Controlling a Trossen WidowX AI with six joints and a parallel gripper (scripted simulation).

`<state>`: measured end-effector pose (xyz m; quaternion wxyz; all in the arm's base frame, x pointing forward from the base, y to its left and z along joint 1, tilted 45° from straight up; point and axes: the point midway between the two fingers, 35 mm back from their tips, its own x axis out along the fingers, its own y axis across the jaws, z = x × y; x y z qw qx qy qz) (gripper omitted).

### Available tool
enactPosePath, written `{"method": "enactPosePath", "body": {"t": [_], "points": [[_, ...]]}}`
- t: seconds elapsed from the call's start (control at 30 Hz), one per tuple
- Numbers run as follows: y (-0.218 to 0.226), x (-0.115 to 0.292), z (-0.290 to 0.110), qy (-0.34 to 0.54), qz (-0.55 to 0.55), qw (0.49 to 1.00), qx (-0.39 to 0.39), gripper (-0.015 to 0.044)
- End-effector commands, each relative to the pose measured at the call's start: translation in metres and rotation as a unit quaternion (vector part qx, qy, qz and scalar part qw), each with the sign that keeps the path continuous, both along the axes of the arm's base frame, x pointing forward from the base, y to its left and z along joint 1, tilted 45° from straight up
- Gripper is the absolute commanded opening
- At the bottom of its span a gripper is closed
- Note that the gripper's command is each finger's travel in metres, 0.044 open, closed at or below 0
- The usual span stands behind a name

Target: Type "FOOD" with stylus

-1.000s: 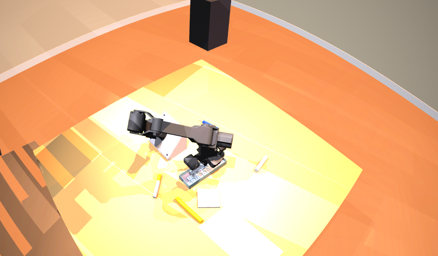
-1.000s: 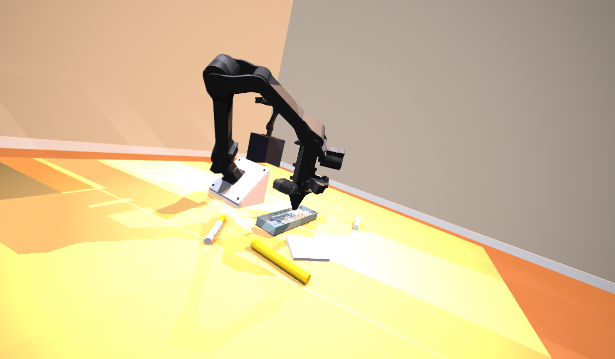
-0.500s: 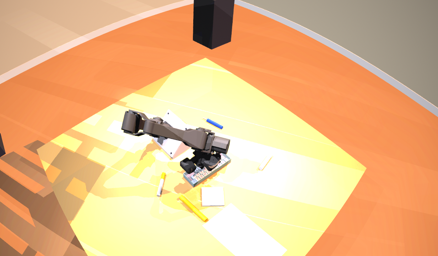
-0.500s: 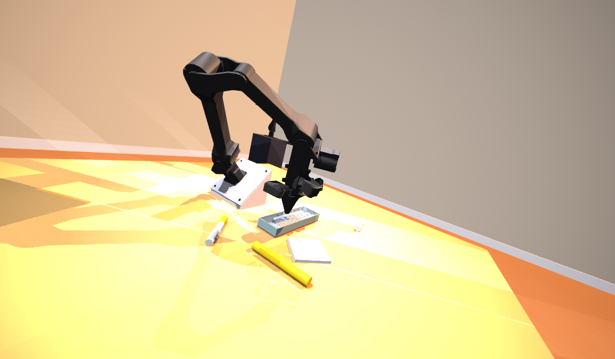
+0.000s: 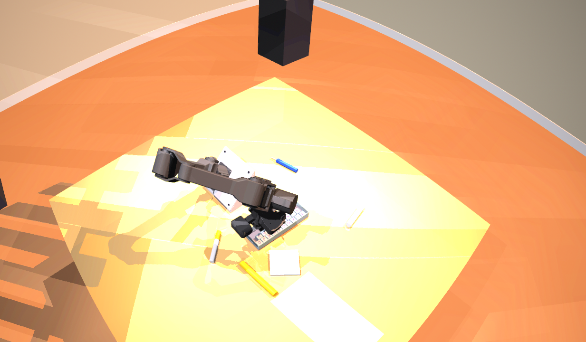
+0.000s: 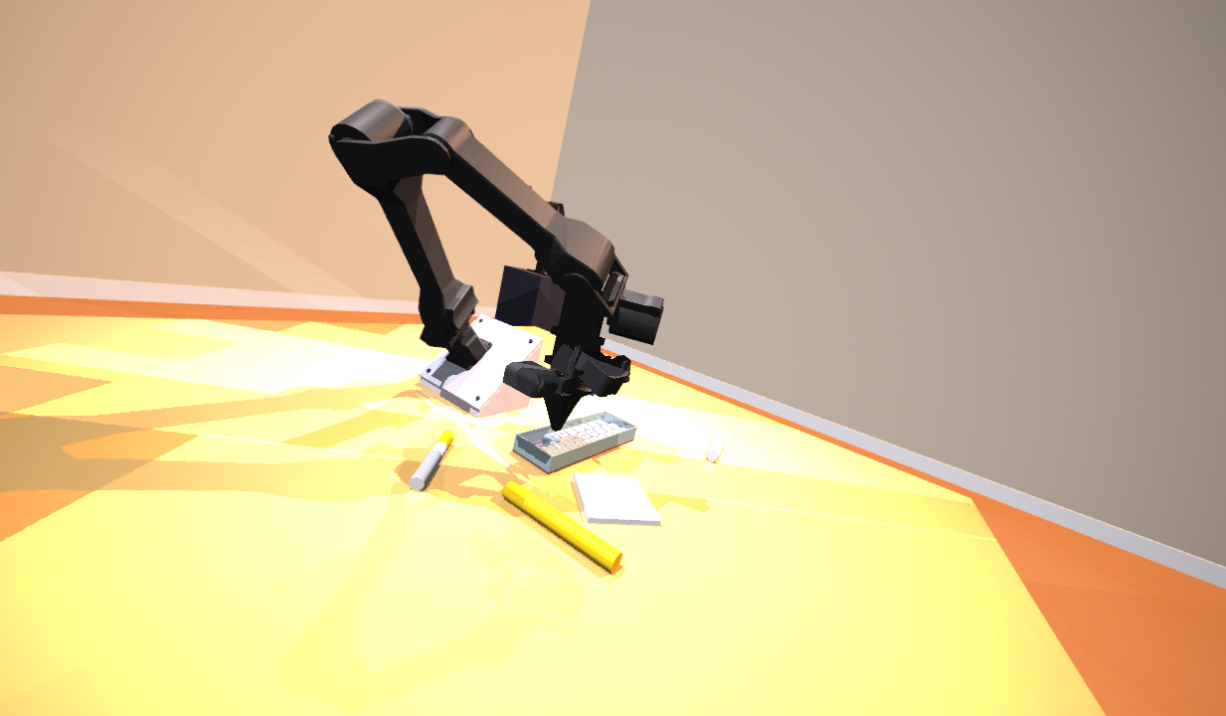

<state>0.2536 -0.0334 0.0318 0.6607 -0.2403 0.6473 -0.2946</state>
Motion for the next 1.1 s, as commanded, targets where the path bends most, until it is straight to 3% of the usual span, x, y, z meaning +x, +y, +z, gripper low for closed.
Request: {"method": "enactPosePath", "body": {"t": [0.0, 0.13, 0.53, 0.8, 1.07], "points": [[0.005, -0.007, -0.004, 0.001, 0.002, 1.0, -0.002, 0.0], [0.022, -0.031, -0.021, 0.001, 0.002, 1.0, -0.002, 0.0], [0.023, -0.031, -0.022, 0.001, 0.002, 1.0, -0.001, 0.0], [0.081, -0.025, -0.078, 0.0, 0.002, 1.0, 0.001, 0.0], [0.082, -0.025, -0.079, 0.0, 0.002, 1.0, 0.001, 0.0]]}}
